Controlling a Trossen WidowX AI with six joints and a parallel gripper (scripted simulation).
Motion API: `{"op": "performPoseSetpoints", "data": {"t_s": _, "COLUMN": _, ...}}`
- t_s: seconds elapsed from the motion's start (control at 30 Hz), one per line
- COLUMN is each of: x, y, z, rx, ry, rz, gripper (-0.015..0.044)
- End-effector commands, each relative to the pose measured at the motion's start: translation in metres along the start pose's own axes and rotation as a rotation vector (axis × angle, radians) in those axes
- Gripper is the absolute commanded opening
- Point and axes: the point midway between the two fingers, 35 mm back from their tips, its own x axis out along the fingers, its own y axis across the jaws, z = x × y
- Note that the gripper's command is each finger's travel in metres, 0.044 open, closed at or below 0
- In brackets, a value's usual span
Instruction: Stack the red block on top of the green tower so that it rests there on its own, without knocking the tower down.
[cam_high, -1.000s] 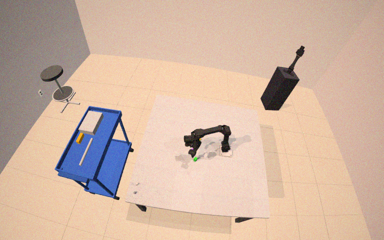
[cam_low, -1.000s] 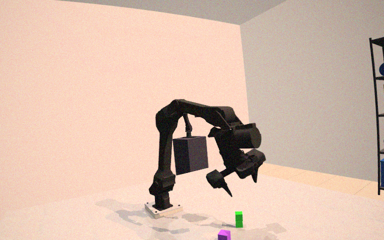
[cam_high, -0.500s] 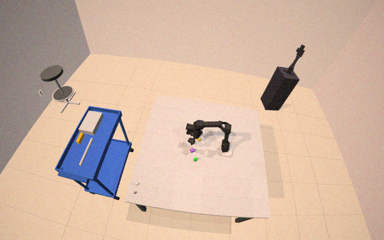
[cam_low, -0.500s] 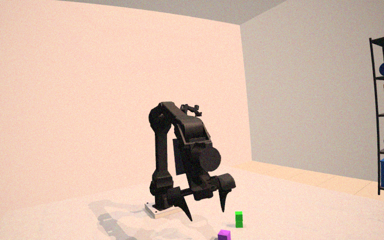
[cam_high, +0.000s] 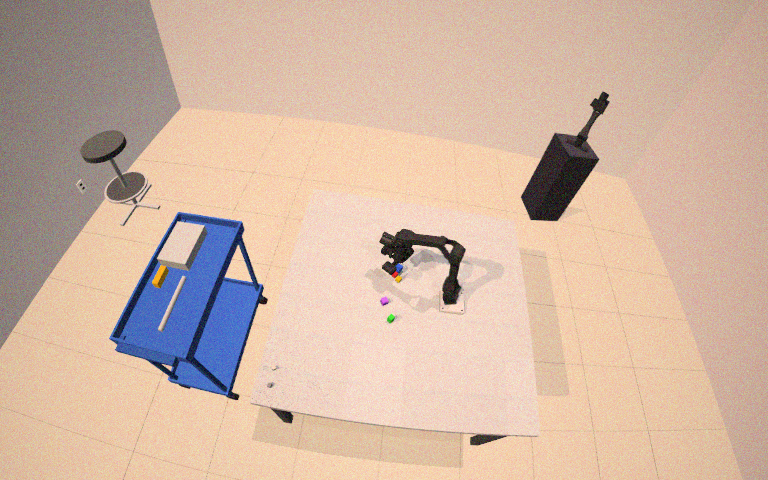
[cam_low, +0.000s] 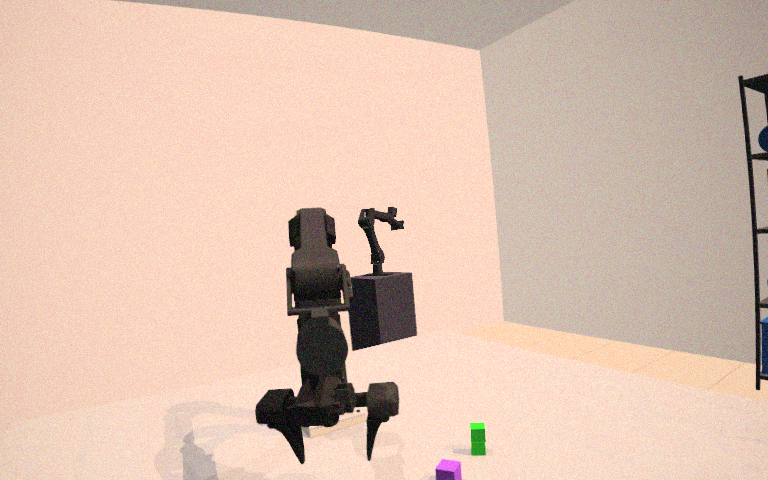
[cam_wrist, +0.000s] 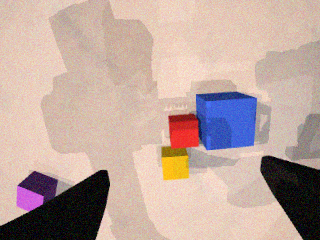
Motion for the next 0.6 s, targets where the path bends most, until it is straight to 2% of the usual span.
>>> {"op": "performPoseSetpoints", "data": {"t_s": 0.0, "x": 0.001, "y": -0.004, "z": 0.001, "rx": -0.004, "ry": -0.004, "rz": -0.009, "gripper": 0.0440}}
{"op": "performPoseSetpoints", "data": {"t_s": 0.27, "x": 0.038, "y": -0.005, "z": 0.001, "rx": -0.004, "ry": -0.004, "rz": -0.009, "gripper": 0.0440}}
{"op": "performPoseSetpoints", "data": {"t_s": 0.57, "x": 0.042, "y": -0.006, "z": 0.001, "rx": -0.004, "ry": -0.004, "rz": -0.009, "gripper": 0.0440}}
